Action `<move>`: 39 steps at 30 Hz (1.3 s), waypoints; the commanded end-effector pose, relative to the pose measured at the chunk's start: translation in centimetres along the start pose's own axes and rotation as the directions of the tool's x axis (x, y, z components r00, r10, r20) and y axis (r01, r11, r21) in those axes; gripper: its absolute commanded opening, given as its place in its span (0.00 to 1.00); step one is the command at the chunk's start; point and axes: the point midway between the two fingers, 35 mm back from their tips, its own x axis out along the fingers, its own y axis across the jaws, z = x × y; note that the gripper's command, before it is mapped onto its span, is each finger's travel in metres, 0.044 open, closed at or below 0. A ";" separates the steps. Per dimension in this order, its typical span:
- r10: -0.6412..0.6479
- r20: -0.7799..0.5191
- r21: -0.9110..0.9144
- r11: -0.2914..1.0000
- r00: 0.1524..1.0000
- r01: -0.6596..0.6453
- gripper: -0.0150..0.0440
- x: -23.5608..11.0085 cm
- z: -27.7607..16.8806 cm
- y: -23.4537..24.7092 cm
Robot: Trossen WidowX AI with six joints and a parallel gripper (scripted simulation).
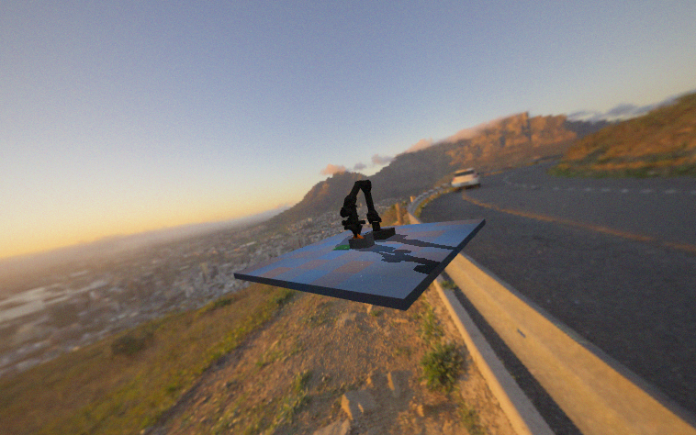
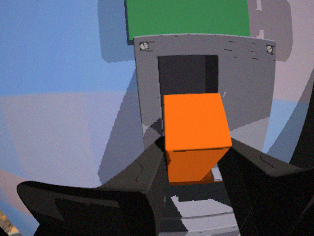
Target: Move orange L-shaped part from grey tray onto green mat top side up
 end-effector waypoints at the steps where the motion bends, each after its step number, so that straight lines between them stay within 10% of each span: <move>1: 0.005 0.001 0.001 1.000 1.000 -0.005 0.25 -0.8 0.0 0.1; 39: 0.001 0.003 0.001 1.000 1.000 -0.001 0.25 -6.7 0.0 0.0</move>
